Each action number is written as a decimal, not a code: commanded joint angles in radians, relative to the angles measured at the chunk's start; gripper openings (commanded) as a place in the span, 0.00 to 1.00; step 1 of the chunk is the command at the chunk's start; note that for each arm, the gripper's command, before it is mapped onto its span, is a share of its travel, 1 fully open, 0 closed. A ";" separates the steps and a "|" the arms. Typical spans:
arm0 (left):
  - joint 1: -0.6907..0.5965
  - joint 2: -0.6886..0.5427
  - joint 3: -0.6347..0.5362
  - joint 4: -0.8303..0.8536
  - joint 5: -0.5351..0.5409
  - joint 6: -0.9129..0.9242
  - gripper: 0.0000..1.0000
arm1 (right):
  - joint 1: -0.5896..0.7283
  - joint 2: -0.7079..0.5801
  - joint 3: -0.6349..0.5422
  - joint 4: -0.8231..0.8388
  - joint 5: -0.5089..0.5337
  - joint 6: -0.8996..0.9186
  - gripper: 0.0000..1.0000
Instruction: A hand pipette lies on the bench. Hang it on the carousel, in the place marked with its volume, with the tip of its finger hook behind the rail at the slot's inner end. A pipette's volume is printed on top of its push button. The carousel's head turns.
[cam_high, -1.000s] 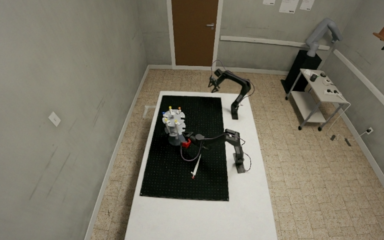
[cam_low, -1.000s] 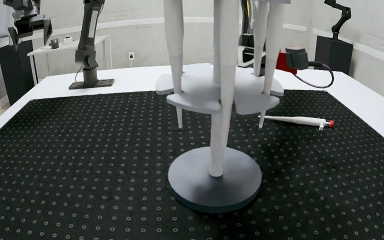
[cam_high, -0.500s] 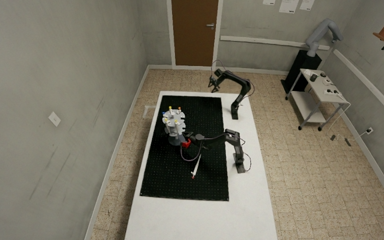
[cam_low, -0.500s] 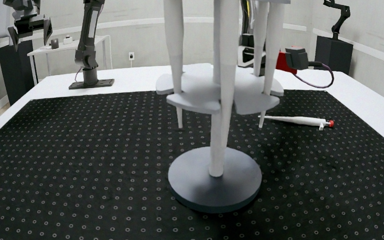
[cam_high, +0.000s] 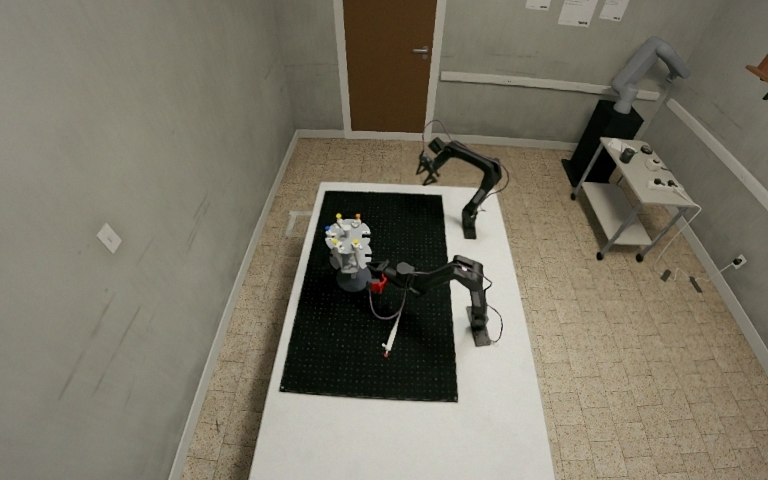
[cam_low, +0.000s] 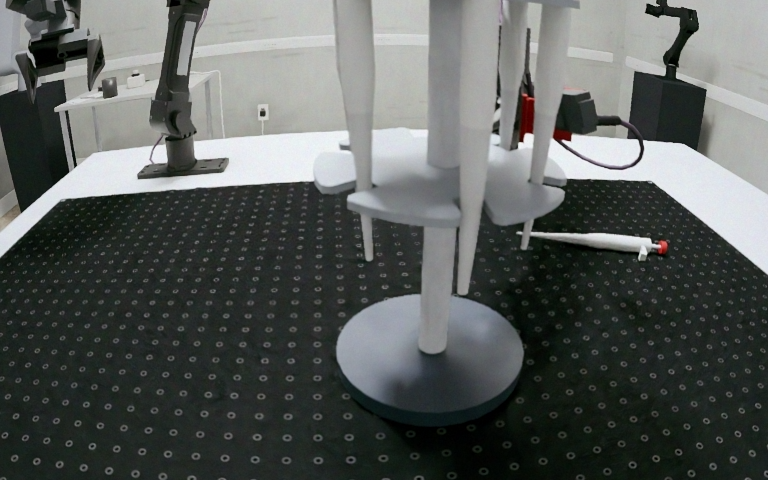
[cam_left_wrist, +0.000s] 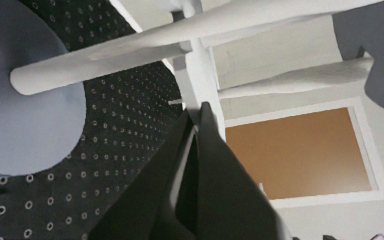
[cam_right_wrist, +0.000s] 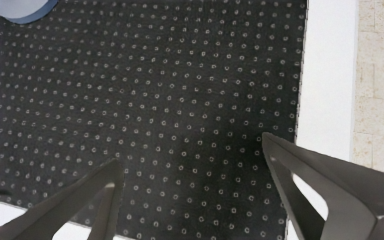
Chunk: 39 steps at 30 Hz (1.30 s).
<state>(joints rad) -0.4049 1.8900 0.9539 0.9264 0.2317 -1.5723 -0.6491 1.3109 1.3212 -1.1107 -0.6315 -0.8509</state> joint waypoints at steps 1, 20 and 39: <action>-0.036 -0.035 -0.024 0.025 -0.072 0.005 0.00 | -0.009 0.006 0.020 0.008 -0.016 -0.006 1.00; -0.038 -0.029 0.009 0.033 -0.091 0.007 0.49 | -0.009 0.006 0.020 0.008 -0.016 -0.006 1.00; -0.038 -0.029 0.009 0.033 -0.091 0.007 0.49 | -0.009 0.006 0.020 0.008 -0.016 -0.006 1.00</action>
<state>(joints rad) -0.4477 1.8832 0.9367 0.9390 0.1444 -1.5730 -0.6491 1.3109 1.3212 -1.1107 -0.6315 -0.8509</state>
